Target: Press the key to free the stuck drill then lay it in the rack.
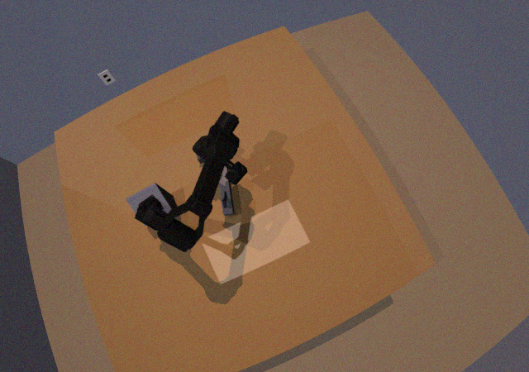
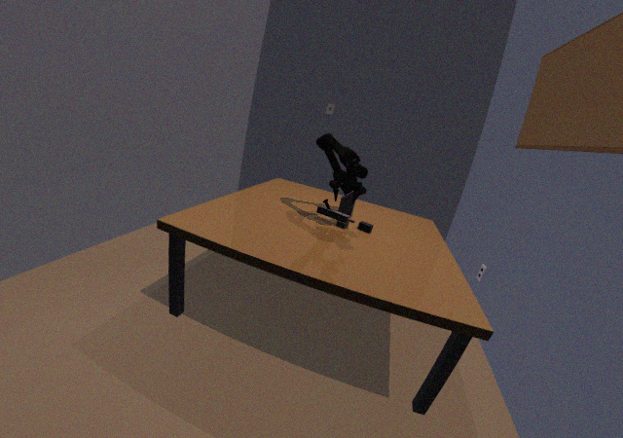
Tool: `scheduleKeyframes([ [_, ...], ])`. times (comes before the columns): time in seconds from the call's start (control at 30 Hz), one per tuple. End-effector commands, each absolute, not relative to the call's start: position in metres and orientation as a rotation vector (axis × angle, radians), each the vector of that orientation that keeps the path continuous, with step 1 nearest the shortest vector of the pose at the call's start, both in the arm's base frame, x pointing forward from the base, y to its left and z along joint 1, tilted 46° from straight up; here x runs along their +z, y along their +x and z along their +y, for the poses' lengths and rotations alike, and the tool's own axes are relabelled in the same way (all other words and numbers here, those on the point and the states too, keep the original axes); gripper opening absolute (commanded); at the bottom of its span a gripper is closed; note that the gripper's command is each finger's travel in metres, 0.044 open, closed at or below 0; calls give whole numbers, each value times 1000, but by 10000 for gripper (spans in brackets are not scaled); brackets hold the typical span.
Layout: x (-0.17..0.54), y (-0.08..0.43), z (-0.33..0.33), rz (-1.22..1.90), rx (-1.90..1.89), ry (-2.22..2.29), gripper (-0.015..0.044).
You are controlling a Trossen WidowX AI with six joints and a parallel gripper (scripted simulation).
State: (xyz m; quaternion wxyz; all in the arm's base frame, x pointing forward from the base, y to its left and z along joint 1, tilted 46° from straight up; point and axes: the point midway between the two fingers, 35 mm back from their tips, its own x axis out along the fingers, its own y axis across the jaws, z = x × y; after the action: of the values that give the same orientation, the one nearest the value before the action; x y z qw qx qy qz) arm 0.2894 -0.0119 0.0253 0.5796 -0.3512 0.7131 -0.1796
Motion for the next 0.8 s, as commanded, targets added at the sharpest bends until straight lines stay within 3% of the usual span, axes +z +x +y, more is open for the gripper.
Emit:
scheduleKeyframes([
  [0.0,-43,303,-4,1810,73,-1226,440],
  [0.17,-78,304,-2,1844,333,-1415,440],
  [0.77,-79,304,-2,1845,340,-1420,440],
])
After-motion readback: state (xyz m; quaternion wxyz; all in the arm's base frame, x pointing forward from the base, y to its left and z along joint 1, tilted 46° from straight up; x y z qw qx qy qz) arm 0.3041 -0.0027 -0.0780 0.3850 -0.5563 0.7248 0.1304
